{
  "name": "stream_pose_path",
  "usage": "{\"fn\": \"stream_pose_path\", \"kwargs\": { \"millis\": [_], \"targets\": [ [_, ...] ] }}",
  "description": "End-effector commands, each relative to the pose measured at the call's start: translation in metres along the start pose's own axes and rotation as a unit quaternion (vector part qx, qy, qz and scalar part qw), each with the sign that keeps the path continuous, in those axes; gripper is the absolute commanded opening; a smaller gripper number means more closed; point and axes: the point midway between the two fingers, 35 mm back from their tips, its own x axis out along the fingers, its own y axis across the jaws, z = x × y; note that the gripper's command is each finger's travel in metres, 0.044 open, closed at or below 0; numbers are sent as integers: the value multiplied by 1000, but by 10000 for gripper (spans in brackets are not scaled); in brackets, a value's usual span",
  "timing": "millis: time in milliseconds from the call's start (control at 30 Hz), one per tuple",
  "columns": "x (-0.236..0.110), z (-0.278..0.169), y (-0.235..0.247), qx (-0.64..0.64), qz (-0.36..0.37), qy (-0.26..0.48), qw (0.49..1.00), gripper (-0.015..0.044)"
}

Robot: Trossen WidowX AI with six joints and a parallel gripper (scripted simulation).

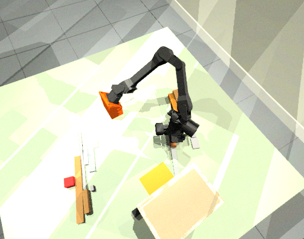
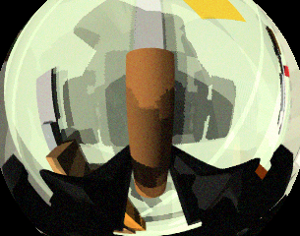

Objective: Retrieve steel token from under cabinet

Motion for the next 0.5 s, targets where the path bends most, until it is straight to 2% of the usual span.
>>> {"fn": "stream_pose_path", "kwargs": {
  "millis": [0,467],
  "targets": [
    [0,6,1,0,1,2,1000,0],
    [0,24,1,-1,1,1,1000,0]
  ]
}}
